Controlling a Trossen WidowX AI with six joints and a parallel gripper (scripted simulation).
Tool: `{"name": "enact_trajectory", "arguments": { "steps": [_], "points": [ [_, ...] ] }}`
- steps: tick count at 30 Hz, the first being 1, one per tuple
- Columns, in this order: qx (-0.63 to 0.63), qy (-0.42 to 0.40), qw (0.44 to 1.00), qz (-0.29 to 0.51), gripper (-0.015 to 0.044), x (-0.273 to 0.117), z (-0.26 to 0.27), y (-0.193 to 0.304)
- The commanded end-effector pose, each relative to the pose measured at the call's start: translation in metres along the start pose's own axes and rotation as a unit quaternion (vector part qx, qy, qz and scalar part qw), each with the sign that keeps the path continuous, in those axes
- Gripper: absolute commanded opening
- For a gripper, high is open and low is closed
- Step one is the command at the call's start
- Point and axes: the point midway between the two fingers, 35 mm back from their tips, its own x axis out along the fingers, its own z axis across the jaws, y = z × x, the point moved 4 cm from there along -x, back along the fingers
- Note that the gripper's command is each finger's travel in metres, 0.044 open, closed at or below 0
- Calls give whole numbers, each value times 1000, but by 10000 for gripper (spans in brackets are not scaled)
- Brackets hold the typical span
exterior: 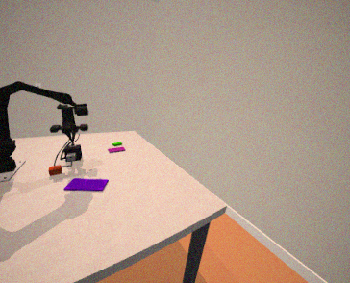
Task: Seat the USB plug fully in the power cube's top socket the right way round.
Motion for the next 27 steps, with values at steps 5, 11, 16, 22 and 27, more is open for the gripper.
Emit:
{"name": "enact_trajectory", "arguments": {
  "steps": [5, 11, 16, 22, 27],
  "points": [
    [0, 0, 1000, 0, 95, 0, 0, 0],
    [0, 0, 1000, 0, 95, 0, 0, 0],
    [0, 0, 1000, 0, 95, 0, 0, 0],
    [0, 0, 1000, 0, 95, 0, 0, 0],
    [0, 0, 1000, 0, 95, -5, 0, 0]
  ]
}}
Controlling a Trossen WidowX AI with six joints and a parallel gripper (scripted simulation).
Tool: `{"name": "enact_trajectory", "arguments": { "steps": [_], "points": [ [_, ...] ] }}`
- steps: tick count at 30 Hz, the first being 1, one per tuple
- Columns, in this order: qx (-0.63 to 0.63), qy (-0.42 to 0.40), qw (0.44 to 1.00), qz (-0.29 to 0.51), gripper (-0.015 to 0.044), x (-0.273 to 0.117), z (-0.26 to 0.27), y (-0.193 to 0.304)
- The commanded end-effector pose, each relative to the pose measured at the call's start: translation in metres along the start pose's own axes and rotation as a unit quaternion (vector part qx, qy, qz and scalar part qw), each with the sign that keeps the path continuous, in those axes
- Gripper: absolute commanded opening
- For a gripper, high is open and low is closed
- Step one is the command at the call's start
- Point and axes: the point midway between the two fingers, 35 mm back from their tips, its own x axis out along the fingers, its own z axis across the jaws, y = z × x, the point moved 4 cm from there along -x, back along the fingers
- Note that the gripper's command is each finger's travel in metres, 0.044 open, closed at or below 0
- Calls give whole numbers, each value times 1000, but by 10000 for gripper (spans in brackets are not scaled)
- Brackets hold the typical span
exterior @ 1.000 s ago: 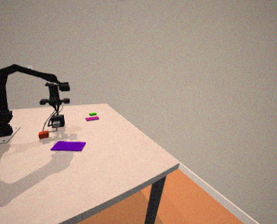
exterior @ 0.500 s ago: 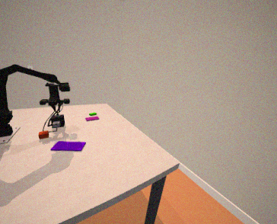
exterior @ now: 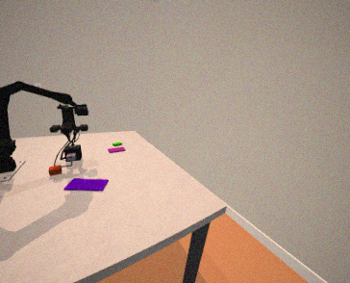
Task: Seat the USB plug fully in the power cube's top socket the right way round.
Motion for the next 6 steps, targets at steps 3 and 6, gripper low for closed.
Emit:
{"name": "enact_trajectory", "arguments": {
  "steps": [3, 6],
  "points": [
    [0, -2, 1000, 1, 95, -7, 1, 1],
    [0, -2, 1000, 1, 95, -10, 1, 1]
  ]
}}
